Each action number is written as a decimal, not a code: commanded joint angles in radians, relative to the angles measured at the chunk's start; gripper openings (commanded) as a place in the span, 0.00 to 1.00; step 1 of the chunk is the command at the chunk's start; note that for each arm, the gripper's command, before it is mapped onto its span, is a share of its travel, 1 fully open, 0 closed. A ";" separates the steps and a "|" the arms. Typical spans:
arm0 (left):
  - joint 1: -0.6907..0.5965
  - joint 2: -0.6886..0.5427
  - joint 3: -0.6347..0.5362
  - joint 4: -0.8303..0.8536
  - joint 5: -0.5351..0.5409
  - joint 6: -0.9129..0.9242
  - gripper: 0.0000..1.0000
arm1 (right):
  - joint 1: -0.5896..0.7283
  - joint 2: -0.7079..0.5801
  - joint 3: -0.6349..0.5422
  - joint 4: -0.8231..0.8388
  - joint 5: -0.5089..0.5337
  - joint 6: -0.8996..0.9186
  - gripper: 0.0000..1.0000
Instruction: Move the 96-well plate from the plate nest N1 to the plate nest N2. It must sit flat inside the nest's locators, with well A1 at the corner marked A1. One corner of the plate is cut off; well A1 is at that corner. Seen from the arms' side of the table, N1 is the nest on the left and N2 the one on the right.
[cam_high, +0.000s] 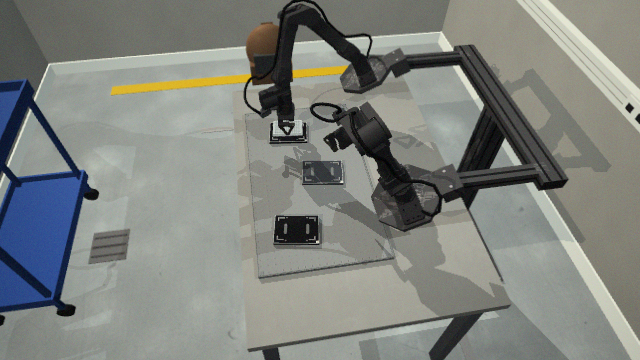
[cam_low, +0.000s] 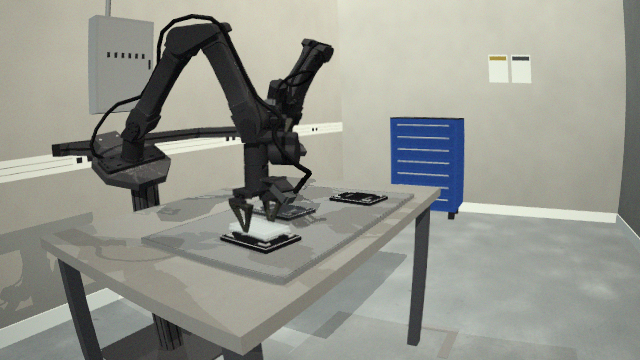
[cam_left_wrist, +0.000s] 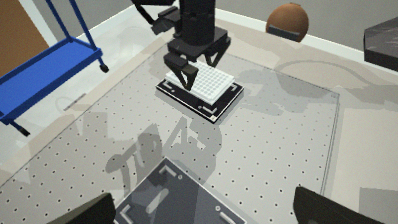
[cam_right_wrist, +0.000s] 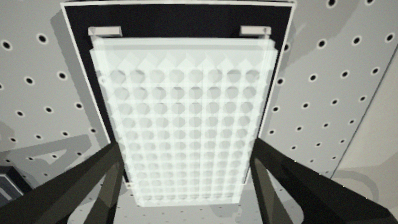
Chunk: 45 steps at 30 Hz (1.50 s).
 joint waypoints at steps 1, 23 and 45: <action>-0.012 0.002 0.001 0.023 -0.003 0.003 1.00 | 0.014 -0.023 0.002 0.002 0.000 0.002 0.79; -0.012 0.002 0.001 0.023 -0.003 0.003 1.00 | -0.008 0.063 -0.023 0.146 0.010 -0.030 0.79; -0.012 0.002 0.001 0.023 -0.003 0.003 1.00 | 0.021 0.005 -0.057 0.091 0.027 0.000 1.00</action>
